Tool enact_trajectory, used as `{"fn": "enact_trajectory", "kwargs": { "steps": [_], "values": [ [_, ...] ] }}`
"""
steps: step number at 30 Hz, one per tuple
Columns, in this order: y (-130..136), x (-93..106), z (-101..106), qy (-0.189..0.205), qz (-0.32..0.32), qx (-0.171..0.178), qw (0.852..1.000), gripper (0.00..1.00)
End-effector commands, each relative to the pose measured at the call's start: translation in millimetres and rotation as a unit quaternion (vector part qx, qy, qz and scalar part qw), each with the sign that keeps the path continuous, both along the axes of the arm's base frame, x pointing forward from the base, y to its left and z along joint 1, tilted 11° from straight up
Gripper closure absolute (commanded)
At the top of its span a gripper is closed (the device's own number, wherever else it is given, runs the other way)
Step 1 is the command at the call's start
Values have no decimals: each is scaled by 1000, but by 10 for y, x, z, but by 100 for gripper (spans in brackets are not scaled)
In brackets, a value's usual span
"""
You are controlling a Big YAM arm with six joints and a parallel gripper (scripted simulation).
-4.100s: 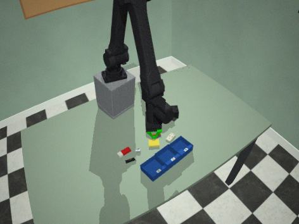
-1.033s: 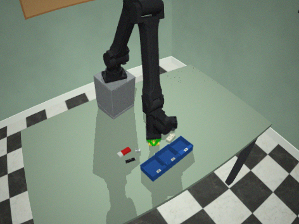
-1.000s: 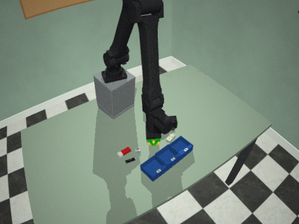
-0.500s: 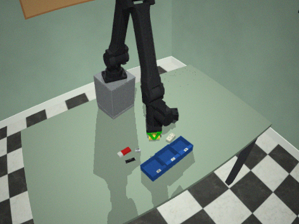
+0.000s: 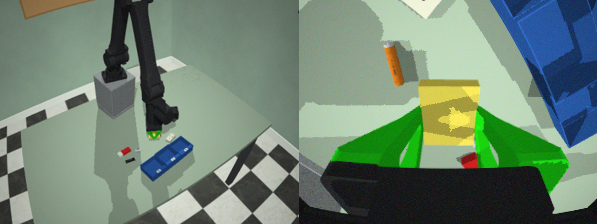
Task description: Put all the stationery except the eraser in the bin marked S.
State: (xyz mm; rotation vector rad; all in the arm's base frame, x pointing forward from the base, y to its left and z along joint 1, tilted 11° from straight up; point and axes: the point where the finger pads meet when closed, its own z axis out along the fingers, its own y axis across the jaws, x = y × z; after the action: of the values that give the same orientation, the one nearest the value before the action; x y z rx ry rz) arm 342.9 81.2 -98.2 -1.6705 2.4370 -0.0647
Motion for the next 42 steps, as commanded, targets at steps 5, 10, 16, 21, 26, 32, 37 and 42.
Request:
{"fn": "enact_trajectory", "kwargs": {
  "steps": [5, 10, 16, 21, 26, 32, 37, 42],
  "values": [
    [-42, -27, -18, 3, 0, 1, 1000, 65],
    [-43, -5, -20, 0, -1, 1, 1000, 65],
    [-20, -3, 124, -4, -1, 3, 1000, 65],
    [-12, 34, 144, -8, -1, 3, 1000, 65],
    [-3, 318, 120, -1, 0, 2, 1000, 65],
    [19, 584, 176, 3, -85, 17, 996, 65],
    [51, 893, 242, 7, -150, 29, 988, 65],
    [72, 1077, 281, 9, -206, 40, 978, 65]
  ]
}}
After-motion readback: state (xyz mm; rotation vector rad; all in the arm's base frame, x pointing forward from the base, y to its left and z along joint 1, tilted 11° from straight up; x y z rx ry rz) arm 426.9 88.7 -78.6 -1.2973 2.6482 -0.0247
